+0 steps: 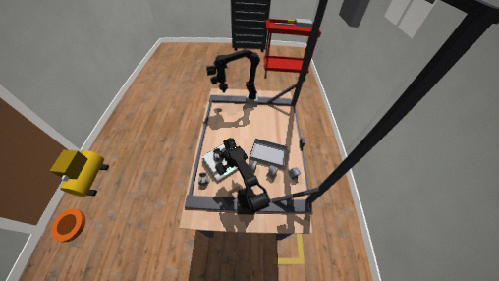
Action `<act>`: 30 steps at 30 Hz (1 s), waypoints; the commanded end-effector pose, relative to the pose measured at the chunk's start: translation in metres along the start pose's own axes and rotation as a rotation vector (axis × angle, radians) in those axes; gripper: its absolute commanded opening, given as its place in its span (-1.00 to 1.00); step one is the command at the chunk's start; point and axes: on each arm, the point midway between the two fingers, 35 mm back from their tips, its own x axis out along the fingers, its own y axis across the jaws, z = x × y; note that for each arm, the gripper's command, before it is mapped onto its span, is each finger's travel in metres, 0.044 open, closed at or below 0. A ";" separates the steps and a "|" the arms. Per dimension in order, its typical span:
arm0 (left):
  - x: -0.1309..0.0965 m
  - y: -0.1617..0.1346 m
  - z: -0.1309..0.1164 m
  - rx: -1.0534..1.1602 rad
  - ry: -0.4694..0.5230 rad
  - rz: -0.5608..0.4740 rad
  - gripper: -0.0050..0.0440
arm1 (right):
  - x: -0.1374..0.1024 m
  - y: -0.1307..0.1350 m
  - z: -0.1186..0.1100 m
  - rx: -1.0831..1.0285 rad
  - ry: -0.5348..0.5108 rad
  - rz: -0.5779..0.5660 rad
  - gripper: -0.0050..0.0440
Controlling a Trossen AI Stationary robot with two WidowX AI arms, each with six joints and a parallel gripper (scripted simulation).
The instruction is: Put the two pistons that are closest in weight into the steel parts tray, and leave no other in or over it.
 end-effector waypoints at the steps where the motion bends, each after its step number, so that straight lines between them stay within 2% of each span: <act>1: -0.006 0.000 0.007 -0.003 -0.025 -0.005 0.75 | -0.008 0.000 0.005 0.001 -0.032 0.002 0.84; 29: -0.005 0.000 0.007 -0.003 -0.020 -0.006 0.75 | -0.008 0.000 0.005 0.001 -0.032 0.002 0.84; 30: -0.009 0.000 0.014 0.009 0.002 -0.007 0.75 | -0.008 0.000 0.005 0.001 -0.032 0.002 0.84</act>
